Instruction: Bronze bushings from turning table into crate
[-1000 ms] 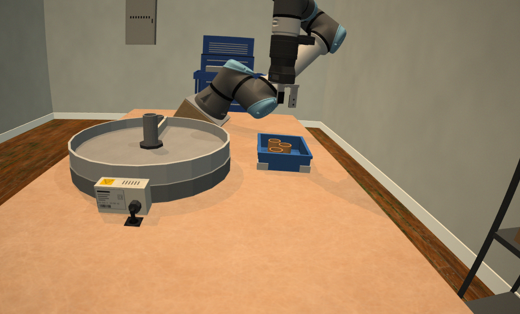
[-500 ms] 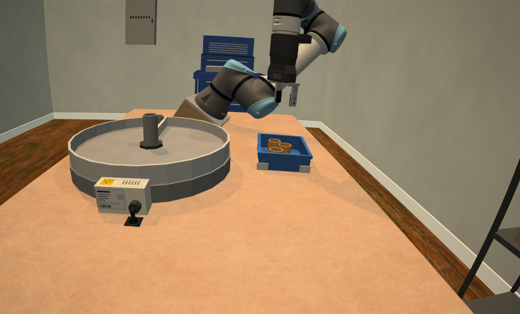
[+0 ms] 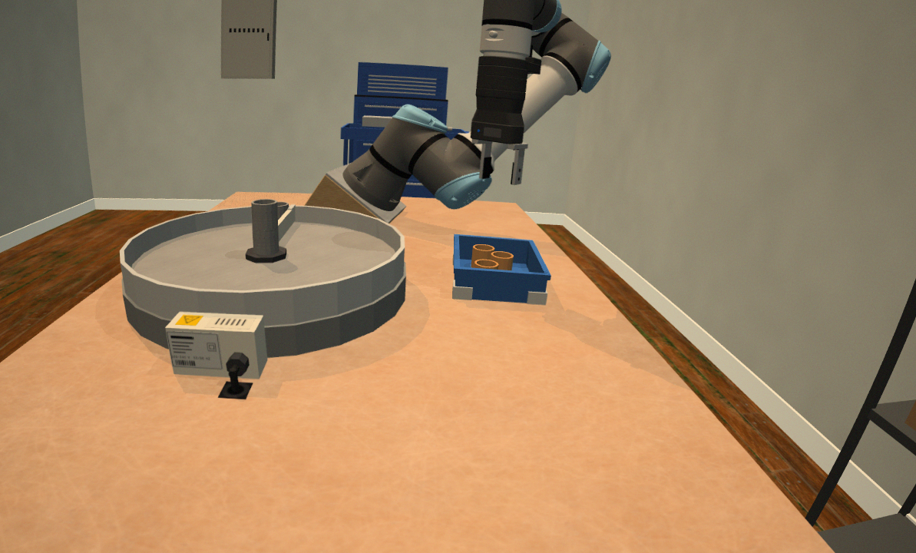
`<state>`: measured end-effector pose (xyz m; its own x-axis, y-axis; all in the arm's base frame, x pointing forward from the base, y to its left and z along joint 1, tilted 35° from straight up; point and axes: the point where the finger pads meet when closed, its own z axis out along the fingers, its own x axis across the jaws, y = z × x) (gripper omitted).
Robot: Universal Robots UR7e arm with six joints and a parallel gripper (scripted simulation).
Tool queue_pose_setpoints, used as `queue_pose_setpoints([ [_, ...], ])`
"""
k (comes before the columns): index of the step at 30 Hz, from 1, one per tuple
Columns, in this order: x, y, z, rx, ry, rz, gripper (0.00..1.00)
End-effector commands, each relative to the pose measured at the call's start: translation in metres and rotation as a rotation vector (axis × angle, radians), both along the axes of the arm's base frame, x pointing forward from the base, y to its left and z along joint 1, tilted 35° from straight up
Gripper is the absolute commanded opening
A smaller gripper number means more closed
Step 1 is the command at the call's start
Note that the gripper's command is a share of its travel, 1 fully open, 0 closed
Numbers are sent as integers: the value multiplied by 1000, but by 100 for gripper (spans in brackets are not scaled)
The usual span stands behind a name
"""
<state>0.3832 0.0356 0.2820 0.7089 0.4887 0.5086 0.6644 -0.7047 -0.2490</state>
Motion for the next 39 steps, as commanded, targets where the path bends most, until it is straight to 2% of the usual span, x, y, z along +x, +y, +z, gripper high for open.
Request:
queue_pose_setpoints([
  [1, 0, 0, 0, -1, -2, 3, 100],
  [6, -2, -5, 1, -55, -119, 190, 100],
  [18, -2, -5, 1, -55, -119, 190, 100],
  [23, -3, -10, 3, -109, -235, 377, 100],
  [35, -3, -10, 3, -109, -235, 377, 100],
  [39, -5, -13, 4, -152, -328, 526, 100],
])
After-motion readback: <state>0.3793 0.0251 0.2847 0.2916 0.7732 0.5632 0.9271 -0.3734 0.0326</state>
